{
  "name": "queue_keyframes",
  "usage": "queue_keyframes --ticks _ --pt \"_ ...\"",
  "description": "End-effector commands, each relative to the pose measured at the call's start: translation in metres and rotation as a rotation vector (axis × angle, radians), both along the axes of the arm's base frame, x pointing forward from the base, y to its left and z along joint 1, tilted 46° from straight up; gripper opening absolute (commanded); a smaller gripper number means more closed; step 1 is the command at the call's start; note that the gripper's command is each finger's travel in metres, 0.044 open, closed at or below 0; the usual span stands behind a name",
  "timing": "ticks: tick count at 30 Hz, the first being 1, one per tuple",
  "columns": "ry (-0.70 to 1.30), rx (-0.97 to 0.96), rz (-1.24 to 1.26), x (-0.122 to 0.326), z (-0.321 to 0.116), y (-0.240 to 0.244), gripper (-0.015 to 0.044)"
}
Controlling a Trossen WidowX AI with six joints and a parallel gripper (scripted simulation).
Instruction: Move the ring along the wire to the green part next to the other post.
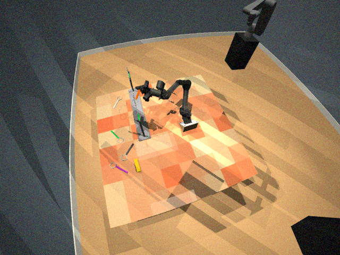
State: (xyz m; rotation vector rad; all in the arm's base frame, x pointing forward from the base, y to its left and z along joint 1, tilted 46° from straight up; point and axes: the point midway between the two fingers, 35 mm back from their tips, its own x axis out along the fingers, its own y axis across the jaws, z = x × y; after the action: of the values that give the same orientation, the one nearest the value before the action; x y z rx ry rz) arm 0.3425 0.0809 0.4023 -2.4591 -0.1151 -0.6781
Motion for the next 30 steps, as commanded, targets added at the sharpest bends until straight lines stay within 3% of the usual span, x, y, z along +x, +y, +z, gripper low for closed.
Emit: queue_keyframes --ticks 1,14,30 --pt "-0.013 -0.067 -0.001 -0.001 0.003 0.003 -0.015" --pt "-0.027 -0.171 -0.006 -0.001 0.004 0.0 -0.015" --pt "-0.009 0.002 -0.001 0.003 -0.011 -0.031 -0.015"
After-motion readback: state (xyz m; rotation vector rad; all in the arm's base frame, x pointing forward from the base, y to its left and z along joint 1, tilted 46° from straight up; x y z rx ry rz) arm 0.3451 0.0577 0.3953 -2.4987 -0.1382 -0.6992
